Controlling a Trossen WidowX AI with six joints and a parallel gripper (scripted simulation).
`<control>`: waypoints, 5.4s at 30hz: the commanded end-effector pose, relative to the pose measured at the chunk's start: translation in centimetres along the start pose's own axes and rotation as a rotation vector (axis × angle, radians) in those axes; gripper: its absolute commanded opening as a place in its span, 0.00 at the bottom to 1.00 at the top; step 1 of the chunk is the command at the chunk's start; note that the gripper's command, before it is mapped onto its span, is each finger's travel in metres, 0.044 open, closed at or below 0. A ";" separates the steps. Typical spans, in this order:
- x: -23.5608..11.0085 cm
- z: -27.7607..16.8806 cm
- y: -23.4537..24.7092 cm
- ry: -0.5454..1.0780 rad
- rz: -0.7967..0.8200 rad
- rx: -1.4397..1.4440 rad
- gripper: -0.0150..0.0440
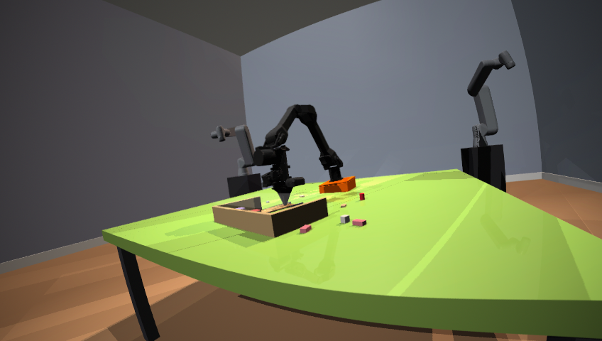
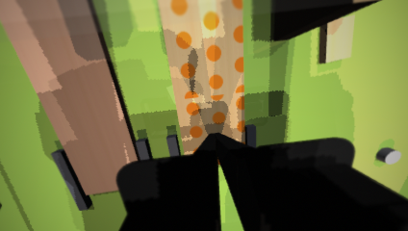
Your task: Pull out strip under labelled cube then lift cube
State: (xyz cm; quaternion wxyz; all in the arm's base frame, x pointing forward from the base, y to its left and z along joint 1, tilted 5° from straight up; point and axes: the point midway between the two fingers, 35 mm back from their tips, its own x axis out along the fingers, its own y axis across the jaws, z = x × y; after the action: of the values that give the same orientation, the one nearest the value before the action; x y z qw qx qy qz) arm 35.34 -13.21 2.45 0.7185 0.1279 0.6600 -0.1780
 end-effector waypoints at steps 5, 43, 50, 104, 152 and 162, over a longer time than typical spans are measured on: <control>0.2 0.0 0.0 0.000 0.003 -0.003 0.25; 0.5 -3.5 0.0 0.003 0.003 -0.003 0.25; 0.6 -4.6 -0.1 0.004 0.003 -0.003 0.25; 0.7 -12.6 -0.1 0.010 0.003 -0.003 0.25; 0.7 -18.4 -0.2 0.015 0.003 -0.003 0.25; 0.7 -18.4 -0.2 0.015 0.003 -0.003 0.25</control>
State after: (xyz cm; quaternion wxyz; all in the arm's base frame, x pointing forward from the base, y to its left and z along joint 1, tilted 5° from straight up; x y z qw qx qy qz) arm 19.65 -5.99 0.52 0.7256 0.1280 0.6533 -0.1742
